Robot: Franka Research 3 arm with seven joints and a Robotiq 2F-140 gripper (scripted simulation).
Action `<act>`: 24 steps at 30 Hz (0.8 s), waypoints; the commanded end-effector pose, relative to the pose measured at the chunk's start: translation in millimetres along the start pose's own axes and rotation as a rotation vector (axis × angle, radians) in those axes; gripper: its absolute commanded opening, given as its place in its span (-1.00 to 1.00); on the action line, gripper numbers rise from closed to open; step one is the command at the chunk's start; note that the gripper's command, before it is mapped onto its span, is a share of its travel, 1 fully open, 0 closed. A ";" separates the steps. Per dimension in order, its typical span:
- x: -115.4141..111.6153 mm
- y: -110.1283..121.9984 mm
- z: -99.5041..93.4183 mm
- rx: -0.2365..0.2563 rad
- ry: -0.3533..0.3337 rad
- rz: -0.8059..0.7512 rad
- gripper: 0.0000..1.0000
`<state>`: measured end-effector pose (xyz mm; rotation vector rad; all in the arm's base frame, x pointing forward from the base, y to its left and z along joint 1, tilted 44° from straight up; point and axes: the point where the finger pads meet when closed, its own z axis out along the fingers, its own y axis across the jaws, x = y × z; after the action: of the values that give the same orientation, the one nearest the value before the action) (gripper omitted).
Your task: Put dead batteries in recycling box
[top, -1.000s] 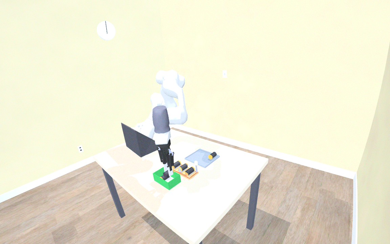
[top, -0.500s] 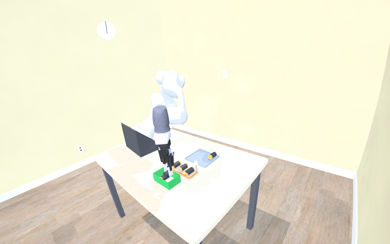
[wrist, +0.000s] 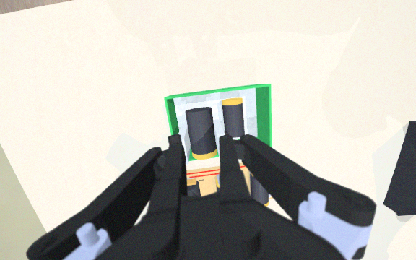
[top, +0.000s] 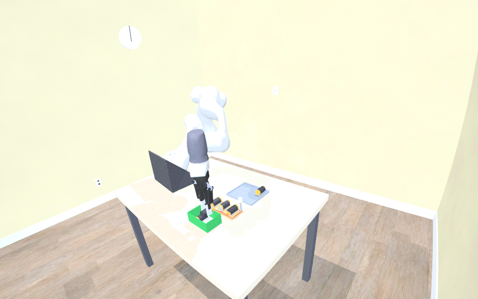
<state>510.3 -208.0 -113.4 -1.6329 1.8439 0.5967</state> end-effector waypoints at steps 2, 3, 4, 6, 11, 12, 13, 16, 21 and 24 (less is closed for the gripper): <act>0.4 -2.4 -2.1 0.005 0.003 -0.002 -0.68; 0.4 -2.4 -2.1 0.005 0.003 -0.002 -0.68; 0.4 -2.4 -2.1 0.005 0.003 -0.002 -0.68; 0.4 -2.4 -2.1 0.005 0.003 -0.002 -0.68; 0.4 -2.4 -2.1 0.005 0.003 -0.002 -0.68; 0.4 -2.4 -2.1 0.005 0.003 -0.002 -0.68; 0.4 -2.4 -2.1 0.005 0.003 -0.002 -0.68; 0.4 -2.4 -2.1 0.005 0.003 -0.002 -0.68; 0.4 -2.4 0.3 0.005 0.003 -0.002 -0.68; 0.4 -2.5 7.9 0.005 0.003 -0.002 -0.68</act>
<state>511.0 -207.2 -115.0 -1.6335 1.8449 0.5944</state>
